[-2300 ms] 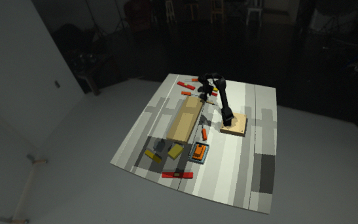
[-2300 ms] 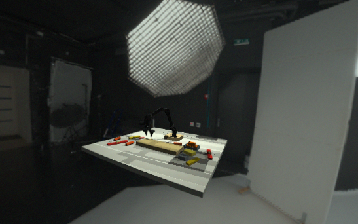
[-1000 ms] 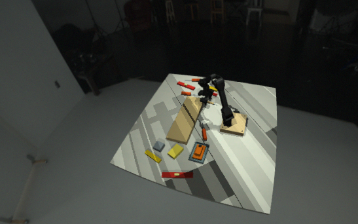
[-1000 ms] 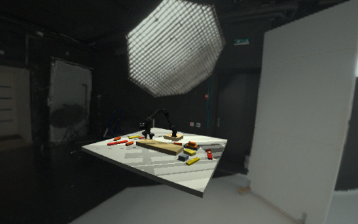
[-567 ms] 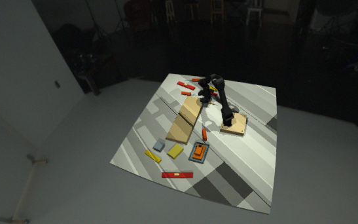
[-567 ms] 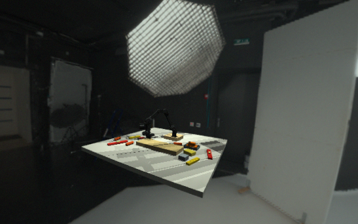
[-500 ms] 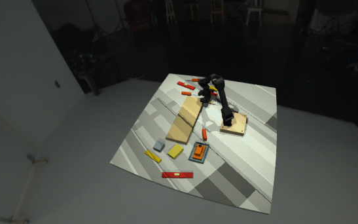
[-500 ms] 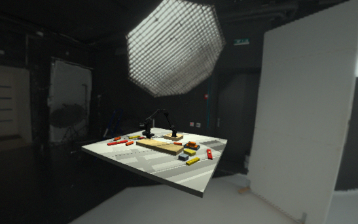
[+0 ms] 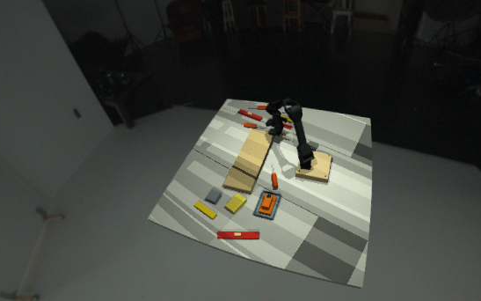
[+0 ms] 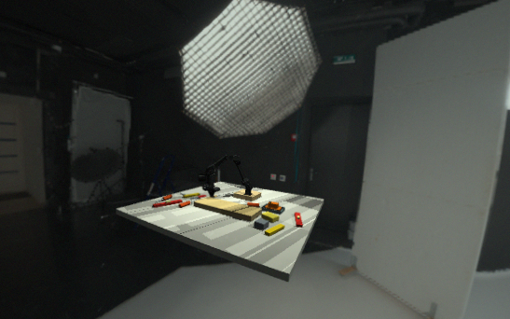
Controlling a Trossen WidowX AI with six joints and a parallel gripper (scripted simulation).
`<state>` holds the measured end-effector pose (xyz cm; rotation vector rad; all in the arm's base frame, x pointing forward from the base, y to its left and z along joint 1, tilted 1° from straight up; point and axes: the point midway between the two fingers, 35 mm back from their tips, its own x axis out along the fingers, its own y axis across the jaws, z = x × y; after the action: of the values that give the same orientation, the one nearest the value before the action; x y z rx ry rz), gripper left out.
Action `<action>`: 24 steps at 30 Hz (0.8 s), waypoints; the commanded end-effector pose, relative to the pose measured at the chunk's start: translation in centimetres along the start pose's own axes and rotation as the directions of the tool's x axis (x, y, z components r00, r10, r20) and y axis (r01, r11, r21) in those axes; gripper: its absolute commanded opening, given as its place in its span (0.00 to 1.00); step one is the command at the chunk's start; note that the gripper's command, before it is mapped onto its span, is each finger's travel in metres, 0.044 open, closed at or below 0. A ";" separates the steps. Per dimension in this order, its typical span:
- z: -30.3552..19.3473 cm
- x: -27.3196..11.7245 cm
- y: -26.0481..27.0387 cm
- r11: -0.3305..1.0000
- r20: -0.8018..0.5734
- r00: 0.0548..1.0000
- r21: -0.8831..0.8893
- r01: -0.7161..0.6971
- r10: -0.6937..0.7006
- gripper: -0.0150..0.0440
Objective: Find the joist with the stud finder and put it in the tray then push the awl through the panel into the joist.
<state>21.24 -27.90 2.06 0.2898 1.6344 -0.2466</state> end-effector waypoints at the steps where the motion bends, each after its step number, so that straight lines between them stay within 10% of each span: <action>1: 0.3 -3.5 -0.3 1.000 0.023 1.000 -0.002 0.018 -0.018 0.25; 24: -1.6 -10.7 -0.5 0.997 0.126 0.991 0.076 0.024 -0.033 0.25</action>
<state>20.97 -28.19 11.98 0.2854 1.5660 -0.2969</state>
